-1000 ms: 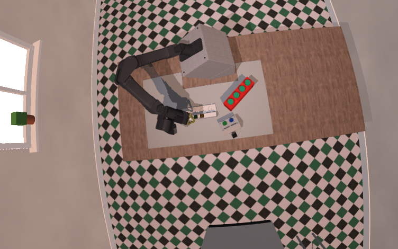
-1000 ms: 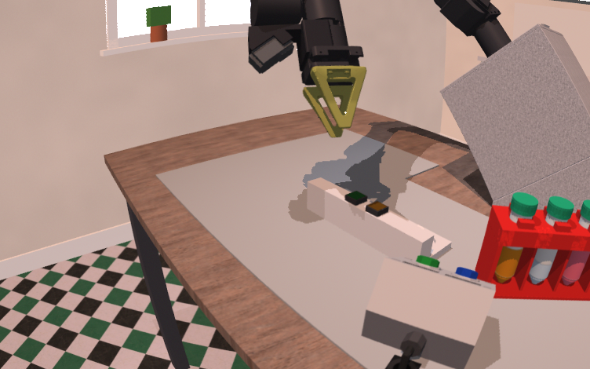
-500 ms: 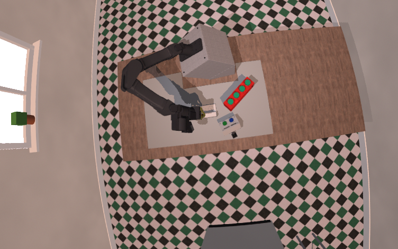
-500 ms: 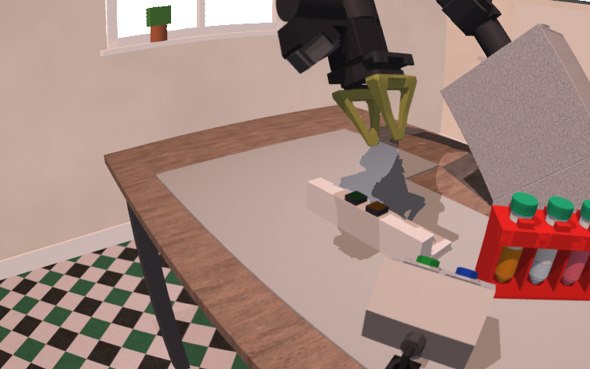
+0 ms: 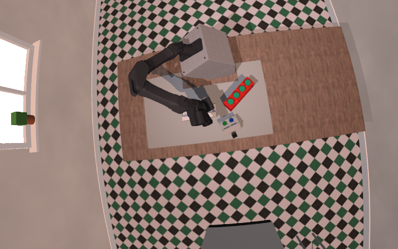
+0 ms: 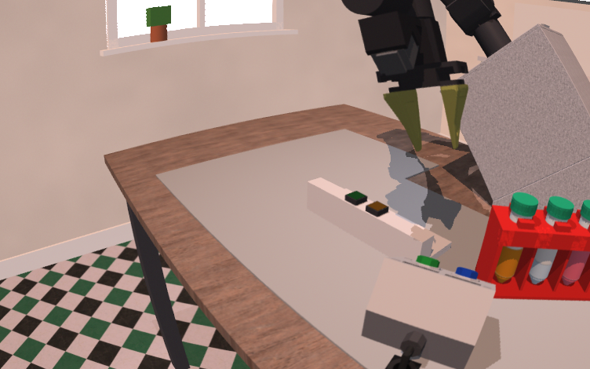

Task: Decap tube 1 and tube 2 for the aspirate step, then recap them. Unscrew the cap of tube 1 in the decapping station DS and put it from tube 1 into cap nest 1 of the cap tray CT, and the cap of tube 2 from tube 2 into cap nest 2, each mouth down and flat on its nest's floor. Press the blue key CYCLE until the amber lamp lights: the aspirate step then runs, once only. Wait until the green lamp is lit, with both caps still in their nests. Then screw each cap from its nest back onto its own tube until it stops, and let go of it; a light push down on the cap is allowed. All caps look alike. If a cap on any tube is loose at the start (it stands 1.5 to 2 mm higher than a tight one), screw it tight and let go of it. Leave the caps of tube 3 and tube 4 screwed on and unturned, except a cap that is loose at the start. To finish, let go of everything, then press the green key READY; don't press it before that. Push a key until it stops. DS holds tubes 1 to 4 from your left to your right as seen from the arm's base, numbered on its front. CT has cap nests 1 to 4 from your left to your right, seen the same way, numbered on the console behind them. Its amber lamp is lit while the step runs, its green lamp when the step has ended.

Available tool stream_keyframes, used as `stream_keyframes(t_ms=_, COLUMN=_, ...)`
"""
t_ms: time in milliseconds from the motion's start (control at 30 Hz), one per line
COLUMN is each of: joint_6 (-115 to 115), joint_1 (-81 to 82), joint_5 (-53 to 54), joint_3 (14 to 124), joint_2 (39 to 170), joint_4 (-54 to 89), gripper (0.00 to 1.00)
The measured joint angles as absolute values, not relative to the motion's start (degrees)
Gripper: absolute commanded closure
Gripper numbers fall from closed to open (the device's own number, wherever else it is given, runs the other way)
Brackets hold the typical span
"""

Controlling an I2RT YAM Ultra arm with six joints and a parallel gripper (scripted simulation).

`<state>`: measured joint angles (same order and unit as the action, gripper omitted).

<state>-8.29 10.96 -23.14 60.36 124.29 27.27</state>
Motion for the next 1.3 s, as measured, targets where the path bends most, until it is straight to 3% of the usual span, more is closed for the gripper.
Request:
stream_keyframes(t_ms=667, joint_6=-18.5, joint_1=25.8, joint_5=-32.0, joint_3=59.4, joint_2=133.2, joint_4=31.0, gripper=0.51)
stream_keyframes(t_ms=1300, joint_6=-26.1, joint_1=28.1, joint_5=-36.7, joint_3=60.9, joint_2=135.5, joint_4=33.1, gripper=0.51)
